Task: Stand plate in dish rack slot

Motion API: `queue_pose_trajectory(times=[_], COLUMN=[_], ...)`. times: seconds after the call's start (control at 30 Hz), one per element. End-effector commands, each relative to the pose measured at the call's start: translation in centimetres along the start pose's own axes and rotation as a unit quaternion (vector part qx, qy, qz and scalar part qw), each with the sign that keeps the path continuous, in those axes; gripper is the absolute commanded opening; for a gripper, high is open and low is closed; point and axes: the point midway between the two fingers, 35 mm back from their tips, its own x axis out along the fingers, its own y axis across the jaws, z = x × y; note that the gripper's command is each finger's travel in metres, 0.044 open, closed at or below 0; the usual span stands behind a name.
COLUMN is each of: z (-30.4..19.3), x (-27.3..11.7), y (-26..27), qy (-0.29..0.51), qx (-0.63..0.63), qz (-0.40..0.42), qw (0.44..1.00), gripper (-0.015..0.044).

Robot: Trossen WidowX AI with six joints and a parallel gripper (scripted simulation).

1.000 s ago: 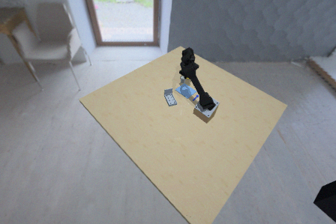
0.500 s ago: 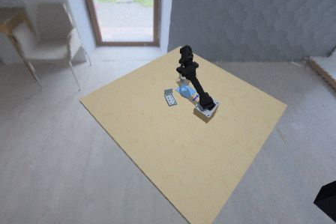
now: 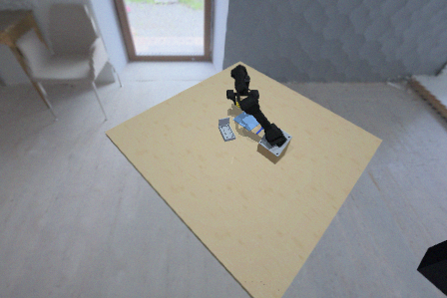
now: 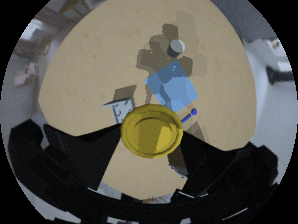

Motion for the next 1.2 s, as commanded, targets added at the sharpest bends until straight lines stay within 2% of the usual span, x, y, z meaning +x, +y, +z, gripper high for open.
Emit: queue_pose_trajectory(times=[0.0, 0.53, 1.17], z=[-1.6, -8.3, -15.7], x=[-0.1, 0.0, 0.8], y=[1.0, 4.2, 5.6], qy=[0.0, 0.004, 0.015], qx=[0.063, 0.333, 0.597], qz=[0.002, 0.004, 0.002], qw=[0.998, 0.943, 0.802], gripper=[0.0, 0.0, 0.0])
